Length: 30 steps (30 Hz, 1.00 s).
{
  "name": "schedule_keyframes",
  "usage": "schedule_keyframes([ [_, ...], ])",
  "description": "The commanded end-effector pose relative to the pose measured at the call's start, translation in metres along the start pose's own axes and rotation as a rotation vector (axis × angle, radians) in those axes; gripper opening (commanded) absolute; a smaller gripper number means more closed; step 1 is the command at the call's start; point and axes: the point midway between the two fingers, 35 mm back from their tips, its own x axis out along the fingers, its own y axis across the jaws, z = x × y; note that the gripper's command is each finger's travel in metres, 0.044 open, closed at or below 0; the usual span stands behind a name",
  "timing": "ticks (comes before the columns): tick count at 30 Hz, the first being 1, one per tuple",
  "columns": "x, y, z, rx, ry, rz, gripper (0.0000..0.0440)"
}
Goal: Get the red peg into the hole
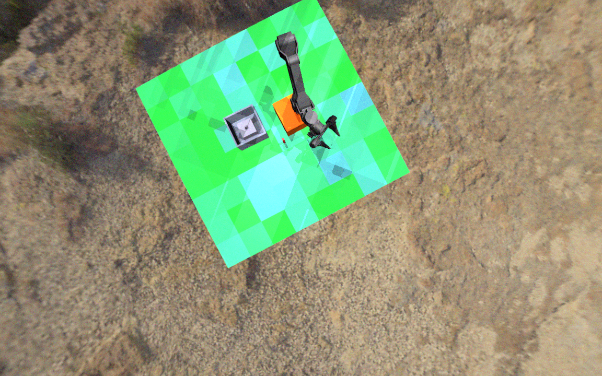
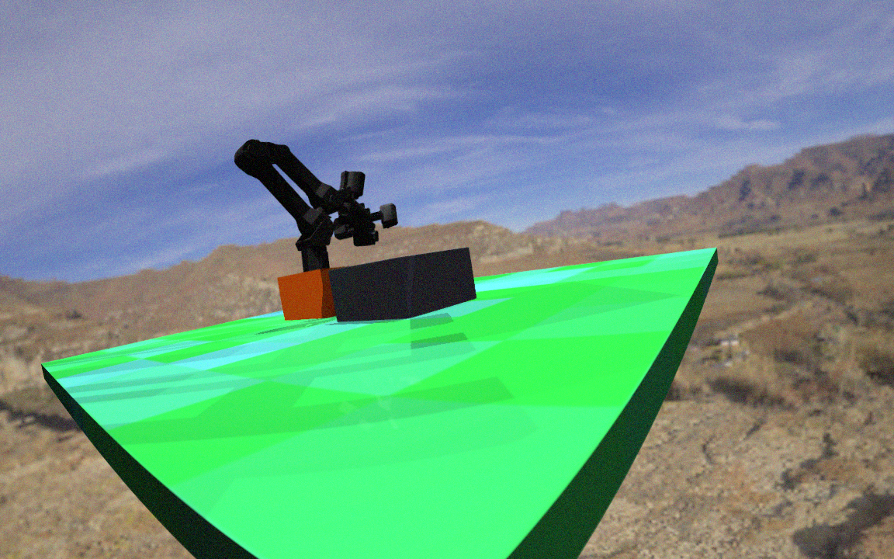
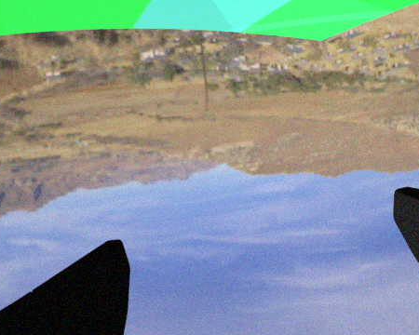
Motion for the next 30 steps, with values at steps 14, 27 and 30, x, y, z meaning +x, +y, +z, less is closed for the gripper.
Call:
schedule_keyframes([
  [14,-0.014,0.077,0.0,-0.31,-0.288,0.238,0.044],
  [27,-0.064,0.132,0.003,-0.528,-0.676,0.305,0.044],
  [30,-0.081,0.14,0.004,-0.558,-0.776,0.292,0.044],
])
